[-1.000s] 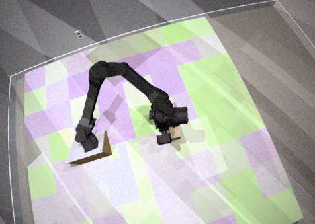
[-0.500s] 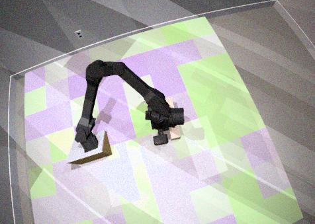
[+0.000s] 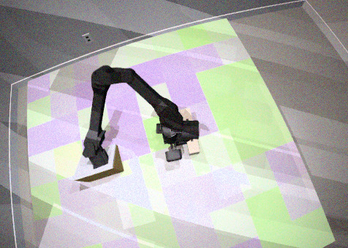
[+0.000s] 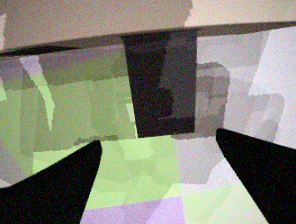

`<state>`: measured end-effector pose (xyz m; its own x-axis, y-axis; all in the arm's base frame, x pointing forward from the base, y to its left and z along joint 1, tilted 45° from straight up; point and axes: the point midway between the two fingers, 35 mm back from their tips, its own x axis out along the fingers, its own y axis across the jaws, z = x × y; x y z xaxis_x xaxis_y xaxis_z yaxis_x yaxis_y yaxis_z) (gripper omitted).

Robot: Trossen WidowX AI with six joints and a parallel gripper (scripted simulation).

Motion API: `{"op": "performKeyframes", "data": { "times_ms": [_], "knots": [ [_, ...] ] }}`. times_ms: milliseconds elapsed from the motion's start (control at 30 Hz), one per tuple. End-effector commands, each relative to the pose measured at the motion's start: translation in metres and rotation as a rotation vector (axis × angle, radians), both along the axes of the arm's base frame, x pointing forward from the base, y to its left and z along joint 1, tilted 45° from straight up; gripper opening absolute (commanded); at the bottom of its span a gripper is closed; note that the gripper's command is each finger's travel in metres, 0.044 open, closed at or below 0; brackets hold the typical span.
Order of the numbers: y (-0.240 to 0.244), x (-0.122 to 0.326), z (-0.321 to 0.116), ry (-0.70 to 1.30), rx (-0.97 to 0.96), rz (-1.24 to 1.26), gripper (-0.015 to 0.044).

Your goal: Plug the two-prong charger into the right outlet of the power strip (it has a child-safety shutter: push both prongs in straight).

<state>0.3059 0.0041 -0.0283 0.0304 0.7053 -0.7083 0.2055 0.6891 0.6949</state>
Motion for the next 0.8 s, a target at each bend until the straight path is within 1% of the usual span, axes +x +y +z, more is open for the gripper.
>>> {"op": "performKeyframes", "data": {
  "times_ms": [0, 600, 667, 767],
  "knots": [
    [0.001, -0.005, -0.001, 0.002, -0.003, 0.004, 0.0440],
    [0.005, -0.024, 0.000, 0.003, -0.002, 0.004, 0.0440],
    [0.000, -0.018, 0.004, -0.028, -0.010, -0.031, 0.0440],
    [-0.019, -0.012, 0.017, -0.157, -0.056, -0.166, 0.0440]
  ]
}}
